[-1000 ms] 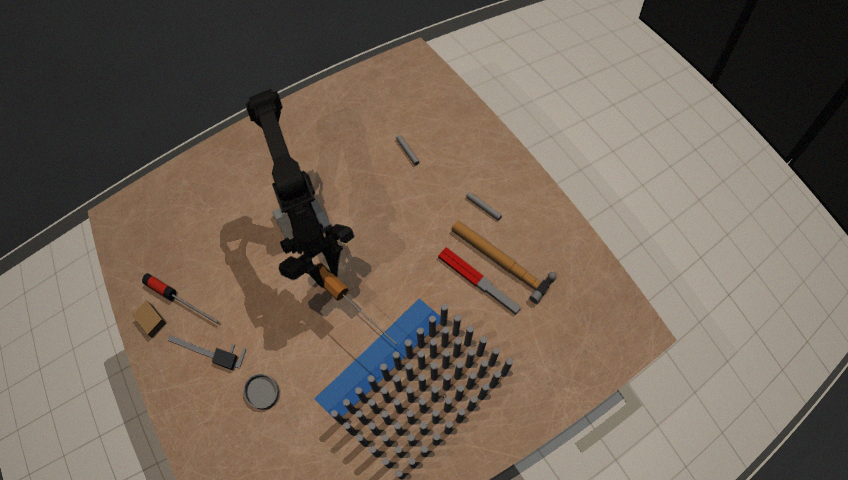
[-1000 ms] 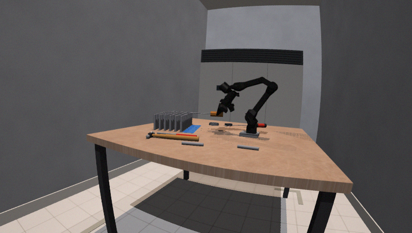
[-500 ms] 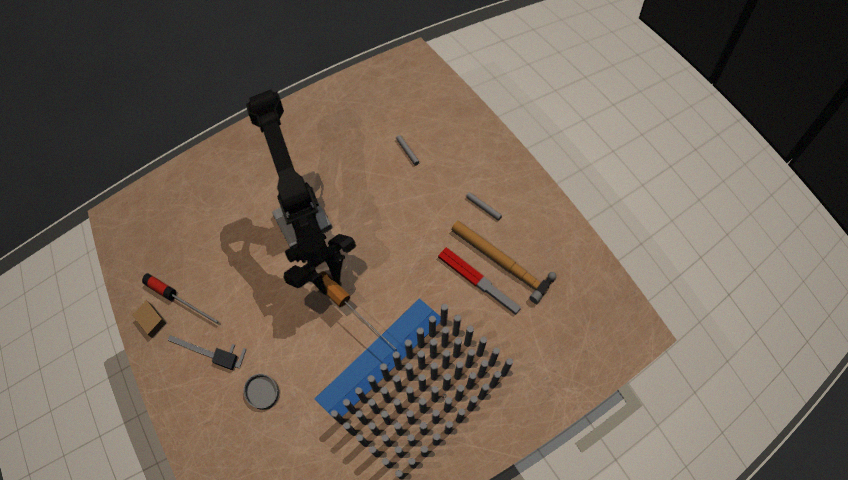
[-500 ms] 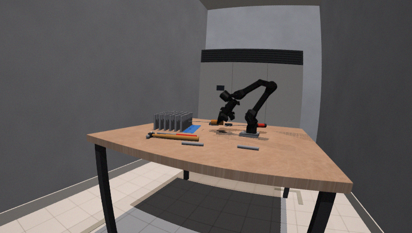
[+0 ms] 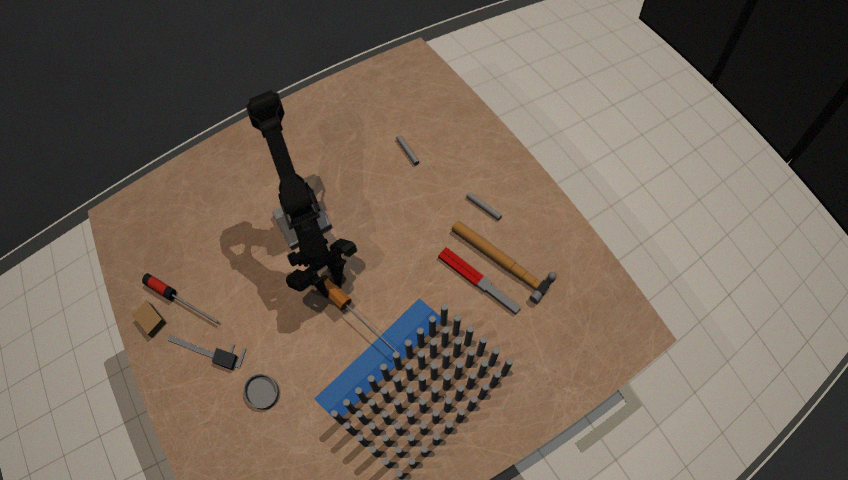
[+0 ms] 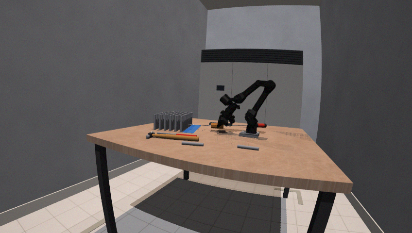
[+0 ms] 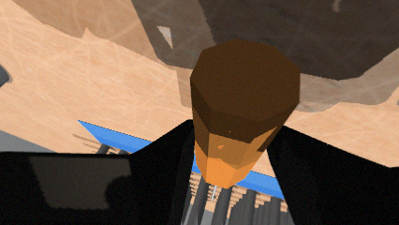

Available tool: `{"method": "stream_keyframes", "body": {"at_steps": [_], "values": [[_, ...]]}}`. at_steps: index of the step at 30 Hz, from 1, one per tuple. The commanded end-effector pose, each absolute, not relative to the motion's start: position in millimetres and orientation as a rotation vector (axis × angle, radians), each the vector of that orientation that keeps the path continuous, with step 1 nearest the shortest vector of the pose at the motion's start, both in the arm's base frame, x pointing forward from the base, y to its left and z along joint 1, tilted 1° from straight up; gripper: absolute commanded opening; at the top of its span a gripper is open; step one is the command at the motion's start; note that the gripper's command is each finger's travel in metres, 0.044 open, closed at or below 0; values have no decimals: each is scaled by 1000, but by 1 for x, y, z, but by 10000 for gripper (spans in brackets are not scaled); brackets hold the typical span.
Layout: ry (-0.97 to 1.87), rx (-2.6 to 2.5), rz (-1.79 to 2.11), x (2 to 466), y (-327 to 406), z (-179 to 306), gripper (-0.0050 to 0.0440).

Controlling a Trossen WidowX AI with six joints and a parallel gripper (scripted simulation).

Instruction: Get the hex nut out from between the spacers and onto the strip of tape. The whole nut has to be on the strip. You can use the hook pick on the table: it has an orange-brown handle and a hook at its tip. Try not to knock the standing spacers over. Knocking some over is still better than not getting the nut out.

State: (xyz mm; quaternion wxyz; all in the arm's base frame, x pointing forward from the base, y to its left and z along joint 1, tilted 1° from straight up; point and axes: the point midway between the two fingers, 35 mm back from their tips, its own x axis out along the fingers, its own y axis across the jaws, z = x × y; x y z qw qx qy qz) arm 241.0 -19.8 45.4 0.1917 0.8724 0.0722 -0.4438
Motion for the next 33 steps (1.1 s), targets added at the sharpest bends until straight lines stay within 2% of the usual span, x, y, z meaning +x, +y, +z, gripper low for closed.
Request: {"method": "stream_keyframes", "body": {"at_steps": [1,33], "values": [[191,2468,-1198,253,-19,57,-50],[193,2472,-1191,298,-4,60,-50]]}}
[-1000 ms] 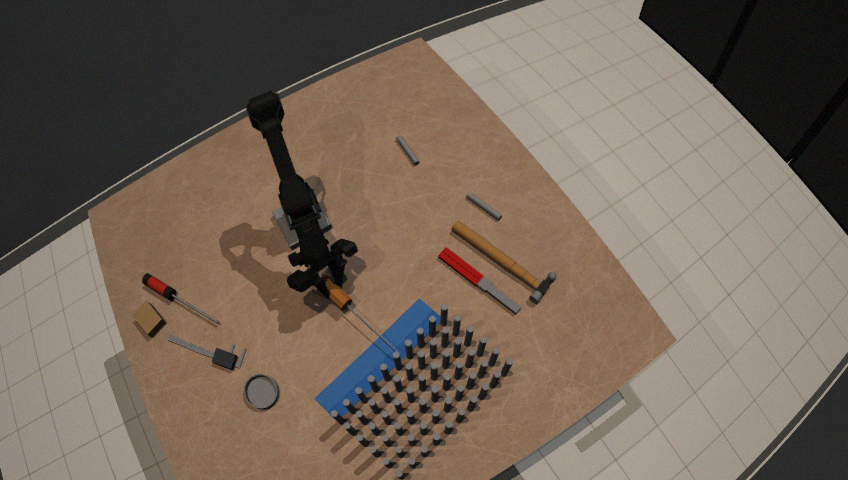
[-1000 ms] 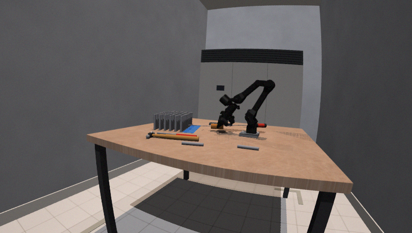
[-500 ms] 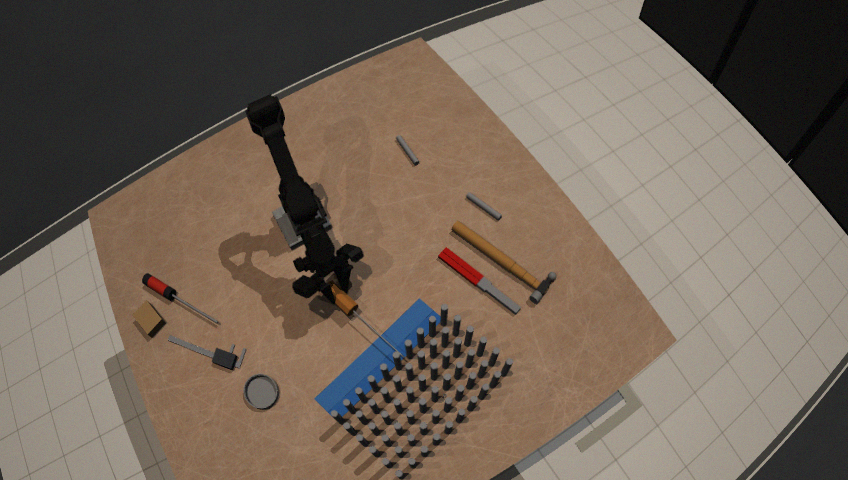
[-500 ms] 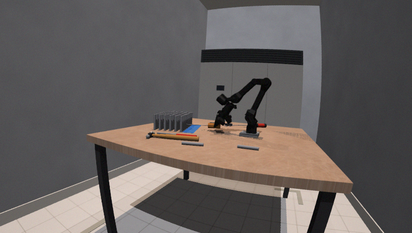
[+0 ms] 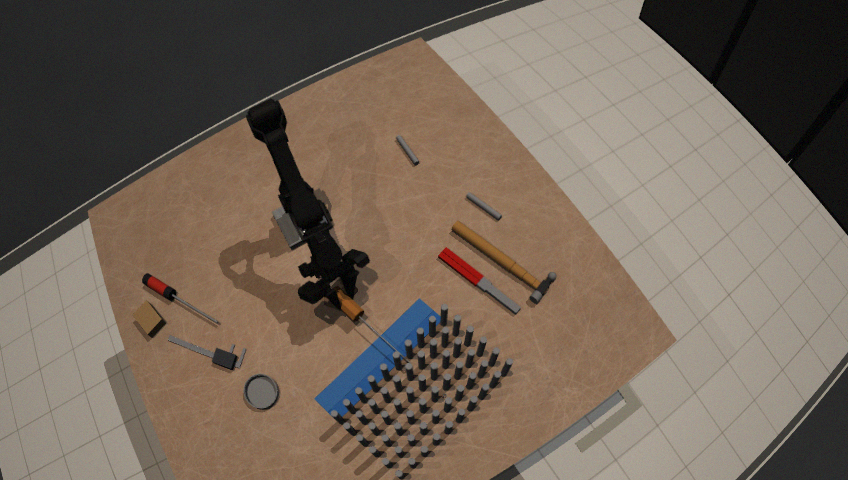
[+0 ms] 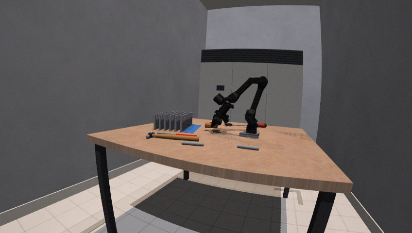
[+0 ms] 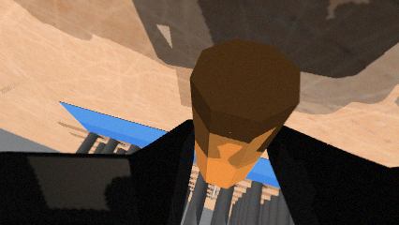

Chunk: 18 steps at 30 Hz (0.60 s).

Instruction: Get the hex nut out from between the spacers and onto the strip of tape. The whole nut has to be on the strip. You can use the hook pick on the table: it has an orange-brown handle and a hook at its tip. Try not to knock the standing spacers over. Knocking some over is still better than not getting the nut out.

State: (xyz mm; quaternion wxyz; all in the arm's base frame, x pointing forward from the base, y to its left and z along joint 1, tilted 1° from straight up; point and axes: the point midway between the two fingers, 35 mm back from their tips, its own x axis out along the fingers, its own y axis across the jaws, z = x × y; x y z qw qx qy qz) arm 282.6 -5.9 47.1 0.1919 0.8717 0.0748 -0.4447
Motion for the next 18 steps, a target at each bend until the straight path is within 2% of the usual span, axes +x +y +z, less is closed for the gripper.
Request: {"method": "stream_keyframes", "body": {"at_steps": [1,18], "values": [[193,2472,-1191,299,-4,61,-50],[193,2474,-1188,322,4,61,-50]]}}
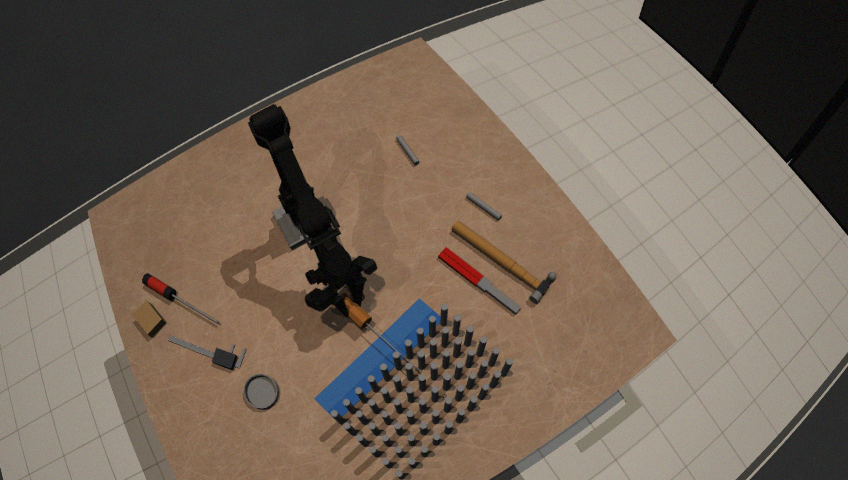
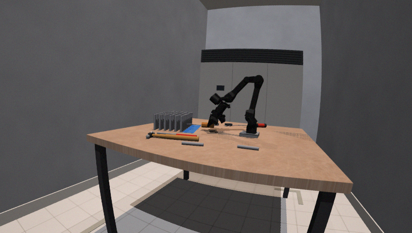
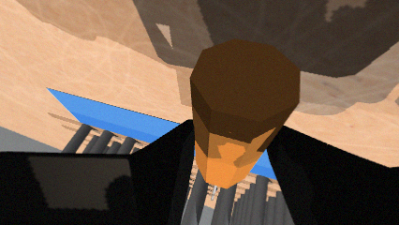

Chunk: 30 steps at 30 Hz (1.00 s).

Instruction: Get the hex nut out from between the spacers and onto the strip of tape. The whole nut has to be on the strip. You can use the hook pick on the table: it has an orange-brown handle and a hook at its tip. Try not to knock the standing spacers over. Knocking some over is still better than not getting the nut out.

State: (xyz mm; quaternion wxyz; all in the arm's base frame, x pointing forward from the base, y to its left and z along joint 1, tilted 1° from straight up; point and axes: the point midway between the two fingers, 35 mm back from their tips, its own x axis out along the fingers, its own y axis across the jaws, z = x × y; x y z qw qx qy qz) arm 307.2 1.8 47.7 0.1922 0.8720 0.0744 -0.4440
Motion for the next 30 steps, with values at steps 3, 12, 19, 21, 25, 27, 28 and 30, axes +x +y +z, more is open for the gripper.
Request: {"method": "stream_keyframes", "body": {"at_steps": [3,12,19,21,25,27,28,30], "values": [[193,2475,-1188,324,5,61,-50],[193,2476,-1186,338,9,62,-50],[192,2477,-1185,346,12,62,-50],[192,2477,-1185,349,13,62,-50],[192,2478,-1184,355,15,63,-50],[192,2478,-1183,358,16,63,-50],[192,2478,-1183,360,17,63,-50],[192,2478,-1183,363,18,63,-50]]}}
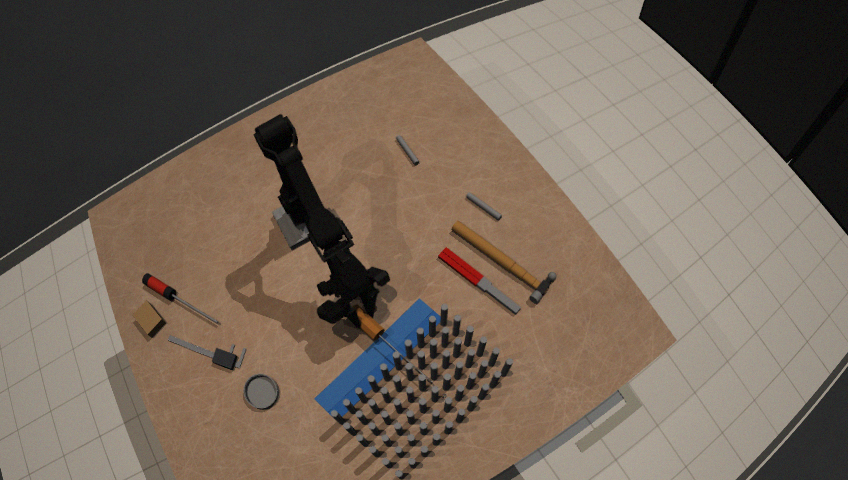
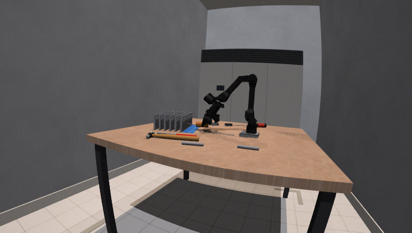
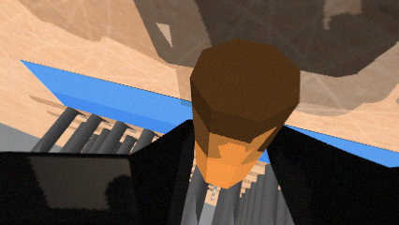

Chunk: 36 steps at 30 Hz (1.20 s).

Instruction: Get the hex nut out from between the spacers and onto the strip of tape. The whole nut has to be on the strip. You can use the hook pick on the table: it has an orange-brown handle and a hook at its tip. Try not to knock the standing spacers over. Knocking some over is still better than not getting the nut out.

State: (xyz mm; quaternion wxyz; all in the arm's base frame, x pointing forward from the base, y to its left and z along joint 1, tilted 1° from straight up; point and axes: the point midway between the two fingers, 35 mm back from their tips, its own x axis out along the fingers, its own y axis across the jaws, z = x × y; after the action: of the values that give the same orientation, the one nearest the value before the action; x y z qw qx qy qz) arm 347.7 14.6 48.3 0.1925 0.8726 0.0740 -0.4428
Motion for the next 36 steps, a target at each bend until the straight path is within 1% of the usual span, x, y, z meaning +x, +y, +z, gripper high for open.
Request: {"method": "stream_keyframes", "body": {"at_steps": [1,21,36], "values": [[192,2478,-1182,364,18,63,-50],[192,2481,-1180,391,30,63,-50],[189,2485,-1173,393,31,64,-50]]}}
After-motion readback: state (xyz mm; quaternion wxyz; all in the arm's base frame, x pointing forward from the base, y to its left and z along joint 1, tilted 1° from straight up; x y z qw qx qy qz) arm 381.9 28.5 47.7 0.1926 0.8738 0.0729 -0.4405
